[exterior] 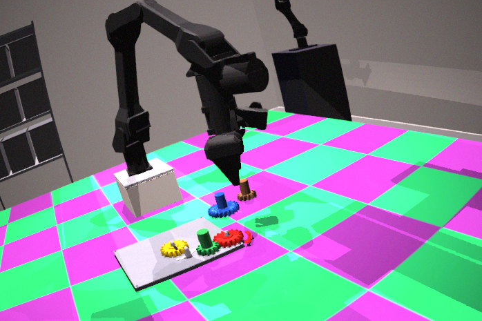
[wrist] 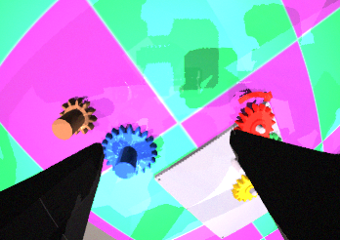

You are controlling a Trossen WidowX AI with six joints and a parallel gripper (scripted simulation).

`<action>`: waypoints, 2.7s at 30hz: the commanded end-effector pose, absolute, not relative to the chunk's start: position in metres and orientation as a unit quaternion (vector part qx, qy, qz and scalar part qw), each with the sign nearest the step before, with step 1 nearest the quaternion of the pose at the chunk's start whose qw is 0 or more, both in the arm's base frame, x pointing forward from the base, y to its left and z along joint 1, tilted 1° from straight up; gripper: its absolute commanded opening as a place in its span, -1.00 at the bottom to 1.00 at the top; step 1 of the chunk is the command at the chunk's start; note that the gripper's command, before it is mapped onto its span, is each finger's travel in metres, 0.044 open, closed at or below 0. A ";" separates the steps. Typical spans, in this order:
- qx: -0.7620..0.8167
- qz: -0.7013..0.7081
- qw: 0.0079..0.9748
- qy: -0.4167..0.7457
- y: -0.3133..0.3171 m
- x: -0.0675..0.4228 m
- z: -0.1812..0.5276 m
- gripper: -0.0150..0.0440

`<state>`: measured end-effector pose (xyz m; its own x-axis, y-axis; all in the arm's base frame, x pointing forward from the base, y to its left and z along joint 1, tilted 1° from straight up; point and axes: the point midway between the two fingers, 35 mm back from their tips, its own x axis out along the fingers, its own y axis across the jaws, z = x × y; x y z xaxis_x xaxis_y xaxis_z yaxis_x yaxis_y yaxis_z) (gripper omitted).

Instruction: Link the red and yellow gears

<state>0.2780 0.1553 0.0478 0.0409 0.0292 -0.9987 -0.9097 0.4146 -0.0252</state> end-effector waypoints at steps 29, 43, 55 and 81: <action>-0.449 0.449 0.561 0.531 0.193 0.195 0.001 1.00; -0.449 0.449 0.561 0.531 0.193 0.195 -0.010 0.82; -0.449 0.449 0.561 0.531 0.193 0.195 -0.010 -0.25; -0.452 0.448 0.559 0.532 0.195 0.201 0.030 -0.49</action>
<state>0.1989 0.1946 0.0198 0.0281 0.0192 -0.9994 -0.9809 0.1930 -0.0238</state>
